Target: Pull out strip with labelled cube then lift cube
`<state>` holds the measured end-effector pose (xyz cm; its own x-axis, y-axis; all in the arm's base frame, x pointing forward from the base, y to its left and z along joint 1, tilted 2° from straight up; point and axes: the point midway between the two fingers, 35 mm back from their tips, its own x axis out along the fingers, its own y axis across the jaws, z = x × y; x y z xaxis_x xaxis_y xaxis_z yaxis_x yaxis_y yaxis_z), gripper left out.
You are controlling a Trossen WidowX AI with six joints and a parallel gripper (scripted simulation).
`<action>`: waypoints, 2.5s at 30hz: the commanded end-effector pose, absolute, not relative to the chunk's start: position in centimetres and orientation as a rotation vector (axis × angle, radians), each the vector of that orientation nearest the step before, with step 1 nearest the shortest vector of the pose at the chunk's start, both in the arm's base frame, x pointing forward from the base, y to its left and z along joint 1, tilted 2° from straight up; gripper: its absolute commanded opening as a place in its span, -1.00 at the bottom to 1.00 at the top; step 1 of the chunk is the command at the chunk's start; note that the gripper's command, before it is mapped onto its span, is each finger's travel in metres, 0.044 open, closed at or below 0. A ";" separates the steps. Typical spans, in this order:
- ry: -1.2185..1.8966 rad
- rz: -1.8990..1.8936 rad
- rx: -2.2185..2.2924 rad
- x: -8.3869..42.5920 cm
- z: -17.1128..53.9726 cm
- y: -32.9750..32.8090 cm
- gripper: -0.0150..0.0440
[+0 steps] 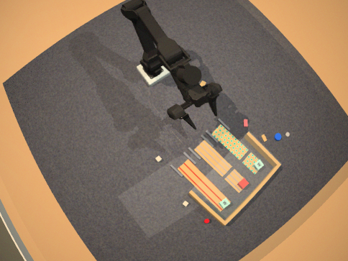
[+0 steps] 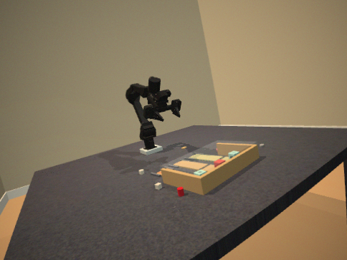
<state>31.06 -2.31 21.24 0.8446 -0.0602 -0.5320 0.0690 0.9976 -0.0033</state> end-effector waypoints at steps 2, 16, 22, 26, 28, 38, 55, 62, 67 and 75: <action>0.561 -0.078 0.023 31.0 21.2 -2.4 0.86; 0.943 -0.085 -0.076 36.3 19.4 -6.9 -0.11; 1.181 -0.045 -0.099 38.8 16.7 -9.7 -0.49; 1.337 -0.001 -0.099 39.8 14.3 -11.7 -0.49; 1.413 0.026 -0.095 40.1 12.9 -12.8 -0.49; 1.504 0.064 -0.084 40.2 11.2 -13.9 -0.49; 1.504 0.064 -0.084 40.5 8.5 -14.0 -0.49; 1.504 0.064 -0.084 40.6 7.4 -14.0 -0.49; 1.504 0.064 -0.084 40.7 6.6 -14.1 -0.49; 1.504 0.064 -0.084 40.8 5.3 -14.1 -0.49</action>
<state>40.74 -14.14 5.87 0.0645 -0.0141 -0.9978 -0.0892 0.9958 -0.0199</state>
